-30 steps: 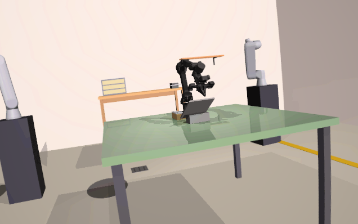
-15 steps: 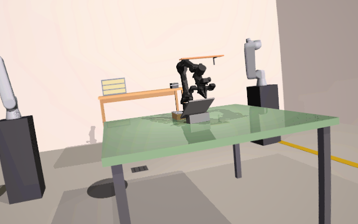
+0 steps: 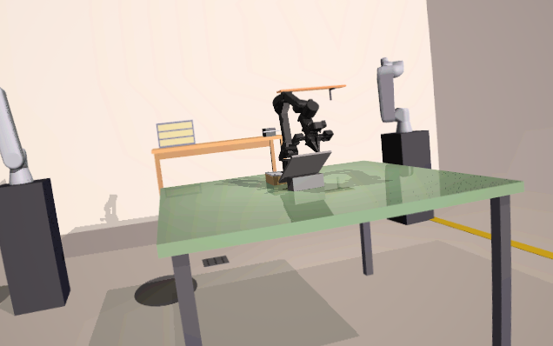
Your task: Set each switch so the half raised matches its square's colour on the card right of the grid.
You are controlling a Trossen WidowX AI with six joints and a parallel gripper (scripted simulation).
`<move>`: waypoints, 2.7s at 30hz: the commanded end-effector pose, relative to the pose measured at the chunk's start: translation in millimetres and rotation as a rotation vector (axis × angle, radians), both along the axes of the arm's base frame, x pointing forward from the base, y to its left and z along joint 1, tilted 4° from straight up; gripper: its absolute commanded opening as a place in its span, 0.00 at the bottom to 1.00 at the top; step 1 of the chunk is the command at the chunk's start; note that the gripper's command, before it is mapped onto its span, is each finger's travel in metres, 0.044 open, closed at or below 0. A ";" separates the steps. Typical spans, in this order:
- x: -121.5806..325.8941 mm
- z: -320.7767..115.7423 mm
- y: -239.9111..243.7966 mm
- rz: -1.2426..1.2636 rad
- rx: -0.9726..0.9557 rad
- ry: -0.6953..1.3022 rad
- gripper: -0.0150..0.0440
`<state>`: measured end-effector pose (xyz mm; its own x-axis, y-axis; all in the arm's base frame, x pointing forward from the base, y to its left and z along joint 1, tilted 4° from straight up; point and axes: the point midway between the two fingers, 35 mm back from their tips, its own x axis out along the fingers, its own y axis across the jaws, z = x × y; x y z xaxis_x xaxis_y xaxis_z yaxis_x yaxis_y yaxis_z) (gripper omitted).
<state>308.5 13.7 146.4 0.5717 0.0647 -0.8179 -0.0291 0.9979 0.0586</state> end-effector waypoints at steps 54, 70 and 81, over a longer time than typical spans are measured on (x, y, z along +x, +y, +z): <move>-1.9 4.4 -0.5 -0.001 0.000 -0.004 0.25; -34.8 45.0 -25.4 -0.008 -0.002 -0.024 0.25; -12.7 16.6 -23.3 -0.007 -0.002 0.000 0.25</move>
<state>292.5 -9.9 165.0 0.5677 0.0569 -0.8213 -0.0167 0.9982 0.0577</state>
